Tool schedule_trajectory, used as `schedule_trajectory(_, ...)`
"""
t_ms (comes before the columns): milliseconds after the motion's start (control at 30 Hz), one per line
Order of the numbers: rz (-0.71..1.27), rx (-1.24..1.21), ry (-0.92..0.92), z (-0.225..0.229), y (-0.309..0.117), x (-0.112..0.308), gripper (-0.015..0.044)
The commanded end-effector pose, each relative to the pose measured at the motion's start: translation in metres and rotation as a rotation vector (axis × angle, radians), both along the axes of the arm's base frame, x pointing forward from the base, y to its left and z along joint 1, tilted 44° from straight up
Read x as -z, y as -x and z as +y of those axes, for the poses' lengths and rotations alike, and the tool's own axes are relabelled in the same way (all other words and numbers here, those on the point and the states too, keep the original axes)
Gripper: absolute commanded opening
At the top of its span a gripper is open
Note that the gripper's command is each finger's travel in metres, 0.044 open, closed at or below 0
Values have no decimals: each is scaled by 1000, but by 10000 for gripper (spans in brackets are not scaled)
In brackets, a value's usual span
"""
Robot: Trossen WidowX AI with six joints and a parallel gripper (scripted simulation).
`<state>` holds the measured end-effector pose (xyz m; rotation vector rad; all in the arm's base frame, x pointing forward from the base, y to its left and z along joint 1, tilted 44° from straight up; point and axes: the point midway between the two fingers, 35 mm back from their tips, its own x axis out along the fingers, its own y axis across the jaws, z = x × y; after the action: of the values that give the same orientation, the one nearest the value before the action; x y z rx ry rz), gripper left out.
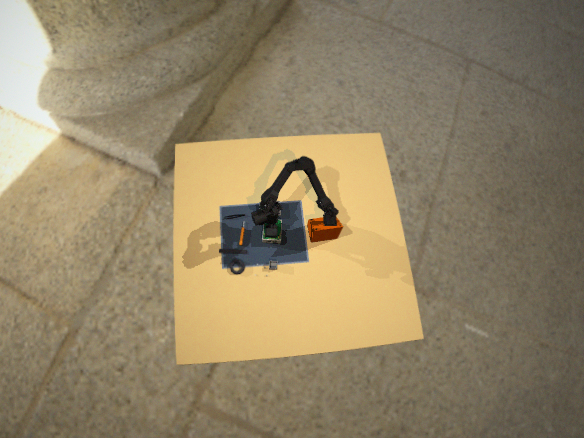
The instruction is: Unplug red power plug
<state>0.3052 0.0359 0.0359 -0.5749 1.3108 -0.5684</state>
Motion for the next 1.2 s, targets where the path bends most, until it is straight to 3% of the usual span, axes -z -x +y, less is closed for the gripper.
schedule_trajectory(0, 2, -3, 0, 0, 0, 1, 0)
schedule_trajectory(400, -4, 12, 87, 16, 2, -4, 0)
schedule_trajectory(800, 12, -25, -135, 4, 3, -20, 0)
schedule_trajectory(1167, -7, 17, 116, 21, 2, -6, 0)
